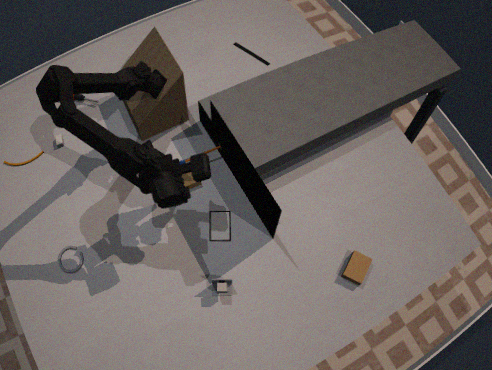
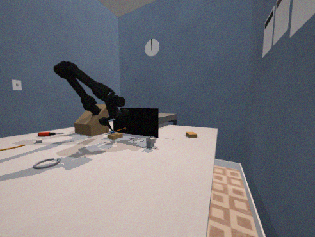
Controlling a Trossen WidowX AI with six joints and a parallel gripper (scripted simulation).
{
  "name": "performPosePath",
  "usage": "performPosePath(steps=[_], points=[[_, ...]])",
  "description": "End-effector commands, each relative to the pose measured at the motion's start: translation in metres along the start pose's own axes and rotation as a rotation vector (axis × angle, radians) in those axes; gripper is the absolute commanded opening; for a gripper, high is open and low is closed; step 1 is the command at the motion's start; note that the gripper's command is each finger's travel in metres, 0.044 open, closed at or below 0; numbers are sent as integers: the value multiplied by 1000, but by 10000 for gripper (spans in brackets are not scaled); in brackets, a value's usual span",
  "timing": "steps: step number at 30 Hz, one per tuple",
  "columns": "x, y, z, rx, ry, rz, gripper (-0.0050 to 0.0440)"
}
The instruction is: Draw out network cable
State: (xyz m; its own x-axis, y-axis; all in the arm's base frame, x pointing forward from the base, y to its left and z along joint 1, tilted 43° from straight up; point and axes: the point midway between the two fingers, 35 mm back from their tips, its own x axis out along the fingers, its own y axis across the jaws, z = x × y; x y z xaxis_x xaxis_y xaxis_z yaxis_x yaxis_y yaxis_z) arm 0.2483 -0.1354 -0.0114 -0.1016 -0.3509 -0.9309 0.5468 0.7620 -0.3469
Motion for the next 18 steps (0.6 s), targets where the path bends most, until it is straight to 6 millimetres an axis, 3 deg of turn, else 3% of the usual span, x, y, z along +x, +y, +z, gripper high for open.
performPosePath(steps=[1,18], points=[[8,8,-2,-199,14,75,440],[32,30,-17,-854,-26,309,440]])
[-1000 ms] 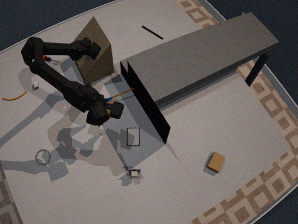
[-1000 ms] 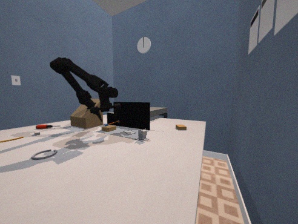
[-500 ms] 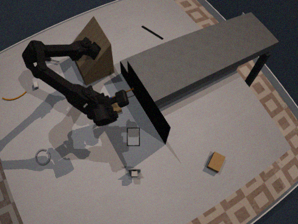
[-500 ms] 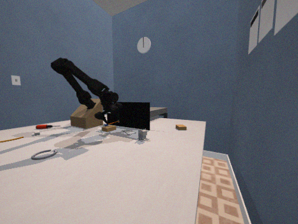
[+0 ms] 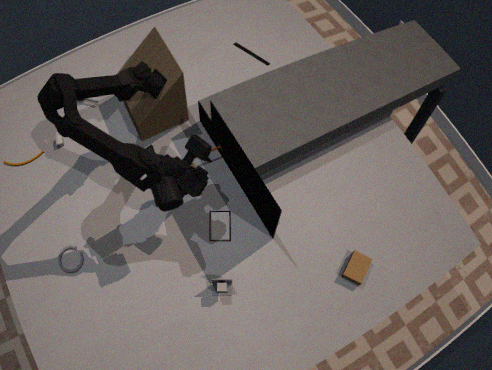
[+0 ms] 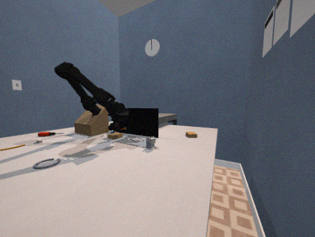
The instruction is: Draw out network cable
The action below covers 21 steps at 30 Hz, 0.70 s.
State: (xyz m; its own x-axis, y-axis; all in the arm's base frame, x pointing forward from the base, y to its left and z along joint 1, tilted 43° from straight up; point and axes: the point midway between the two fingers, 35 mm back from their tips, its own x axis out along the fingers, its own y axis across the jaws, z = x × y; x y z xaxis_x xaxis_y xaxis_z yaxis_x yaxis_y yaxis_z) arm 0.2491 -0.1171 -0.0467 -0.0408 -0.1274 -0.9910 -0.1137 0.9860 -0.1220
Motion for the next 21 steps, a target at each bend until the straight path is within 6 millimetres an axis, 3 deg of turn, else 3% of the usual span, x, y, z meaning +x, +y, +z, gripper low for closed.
performPosePath(steps=[1,21], points=[[8,5,-2,-188,-29,70,440],[36,25,-21,-891,-249,257,440]])
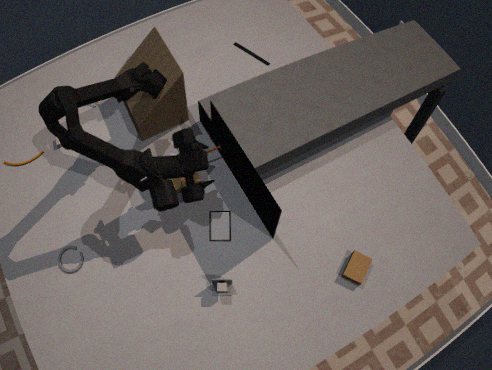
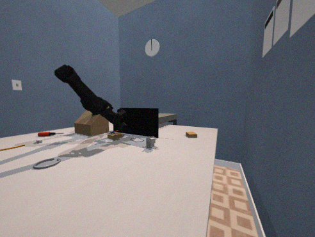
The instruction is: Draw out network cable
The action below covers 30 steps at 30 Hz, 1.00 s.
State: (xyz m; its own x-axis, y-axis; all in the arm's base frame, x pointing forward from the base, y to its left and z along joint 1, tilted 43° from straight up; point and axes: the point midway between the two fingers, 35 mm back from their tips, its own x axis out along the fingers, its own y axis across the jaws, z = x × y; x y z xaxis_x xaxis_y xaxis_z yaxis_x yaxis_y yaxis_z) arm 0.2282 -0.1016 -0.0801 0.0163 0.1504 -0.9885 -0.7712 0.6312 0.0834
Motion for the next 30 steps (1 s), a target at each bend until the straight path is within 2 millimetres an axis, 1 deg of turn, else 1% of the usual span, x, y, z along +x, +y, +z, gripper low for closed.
performPosePath(steps=[1,3,5,10,13,22,24,26,30], points=[[6,7,-3,-160,-69,28,440],[8,12,-6,-224,-99,40,440],[8,12,-6,-224,-99,40,440],[14,24,-13,-387,-183,54,440],[16,30,-15,-454,-220,51,440],[15,29,-15,-482,-226,39,440],[11,26,-16,-484,-225,32,440],[4,25,-15,-486,-224,27,440],[-18,27,-13,-486,-224,26,440]])
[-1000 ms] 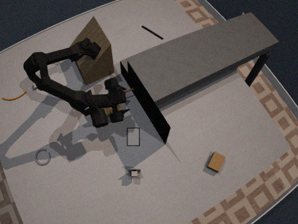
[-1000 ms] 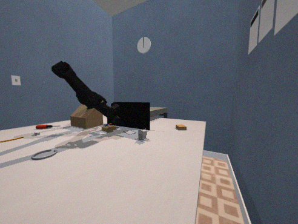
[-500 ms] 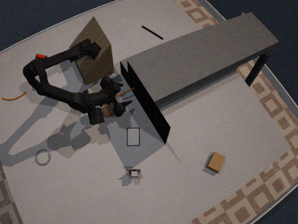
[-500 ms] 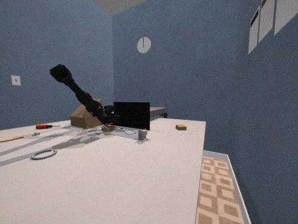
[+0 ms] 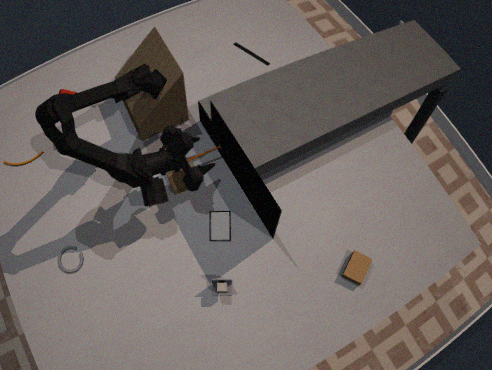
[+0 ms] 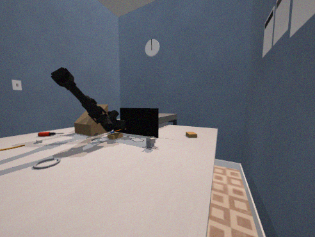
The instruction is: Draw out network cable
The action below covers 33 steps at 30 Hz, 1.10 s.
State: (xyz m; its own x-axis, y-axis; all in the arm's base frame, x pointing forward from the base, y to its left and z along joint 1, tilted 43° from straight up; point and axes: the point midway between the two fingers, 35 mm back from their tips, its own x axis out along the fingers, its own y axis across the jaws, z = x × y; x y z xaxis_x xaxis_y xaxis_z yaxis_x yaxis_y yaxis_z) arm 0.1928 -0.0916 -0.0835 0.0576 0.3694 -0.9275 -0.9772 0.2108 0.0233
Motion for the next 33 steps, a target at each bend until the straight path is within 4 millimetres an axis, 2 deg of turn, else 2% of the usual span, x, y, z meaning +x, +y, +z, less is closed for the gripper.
performPosePath(steps=[1,5,7,9,18,24,26,27,33], points=[[-26,-7,6,-16,10,-33,440],[-31,-6,9,-18,10,-33,440],[-29,-5,10,11,15,-25,392],[-29,-5,10,11,15,-25,392],[-26,-9,15,390,124,-11,176],[-25,-11,19,616,181,-32,176],[-25,-11,19,616,181,-32,176],[-25,-12,19,704,190,-44,176],[-24,-15,23,922,251,-93,176]])
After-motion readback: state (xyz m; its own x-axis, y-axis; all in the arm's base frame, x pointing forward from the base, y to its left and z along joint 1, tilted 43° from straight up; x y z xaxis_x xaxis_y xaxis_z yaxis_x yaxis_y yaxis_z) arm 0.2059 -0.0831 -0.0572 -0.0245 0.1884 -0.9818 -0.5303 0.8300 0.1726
